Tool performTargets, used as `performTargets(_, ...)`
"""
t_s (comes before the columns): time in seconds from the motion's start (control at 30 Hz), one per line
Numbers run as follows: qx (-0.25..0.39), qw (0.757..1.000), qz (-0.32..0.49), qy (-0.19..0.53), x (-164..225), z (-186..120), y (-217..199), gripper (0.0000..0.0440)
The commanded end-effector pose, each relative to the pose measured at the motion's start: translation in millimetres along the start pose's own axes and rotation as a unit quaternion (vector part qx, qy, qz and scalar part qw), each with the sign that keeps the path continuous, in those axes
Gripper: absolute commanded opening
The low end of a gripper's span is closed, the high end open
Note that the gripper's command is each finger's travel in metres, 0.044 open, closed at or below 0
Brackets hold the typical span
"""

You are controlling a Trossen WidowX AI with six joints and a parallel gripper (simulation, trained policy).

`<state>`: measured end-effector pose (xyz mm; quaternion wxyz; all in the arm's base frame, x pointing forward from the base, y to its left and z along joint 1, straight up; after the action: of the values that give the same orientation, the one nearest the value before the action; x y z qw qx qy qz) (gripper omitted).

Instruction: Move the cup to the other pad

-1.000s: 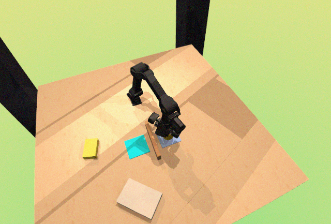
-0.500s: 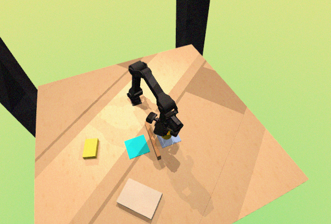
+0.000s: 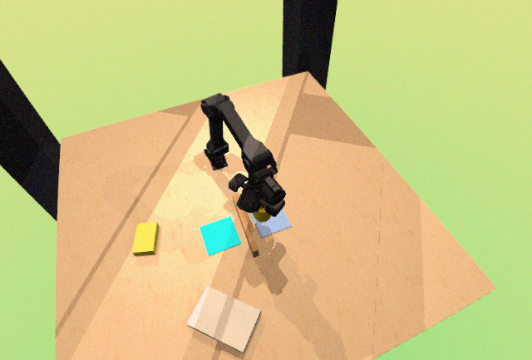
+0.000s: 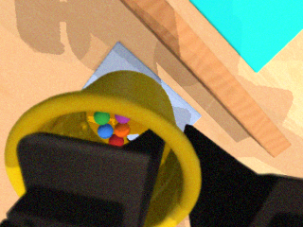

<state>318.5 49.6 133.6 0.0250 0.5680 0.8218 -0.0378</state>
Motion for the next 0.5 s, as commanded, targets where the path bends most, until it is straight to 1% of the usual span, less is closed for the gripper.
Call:
performTargets(0.0,-0.011,1.000,0.017,0.001,-7.1,-8.9,1.1,0.0008)
performTargets(0.27,-0.037,0.998,0.053,-0.006,-31.4,-20.8,2.2,0.0000)
performTargets(0.47,-0.054,0.995,0.077,-0.014,-53.1,-23.3,1.2,0.0000)
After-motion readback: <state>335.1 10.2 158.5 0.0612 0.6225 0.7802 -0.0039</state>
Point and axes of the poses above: the point midway between the two fingers, 35 mm back from their tips, its own z axis out along the fingers, its own y axis across the jaws, x = y × z, the point moved 1 cm from there along -z, back along the fingers, and after that the axes turned 12 degrees about z, right-handed, at the moved point
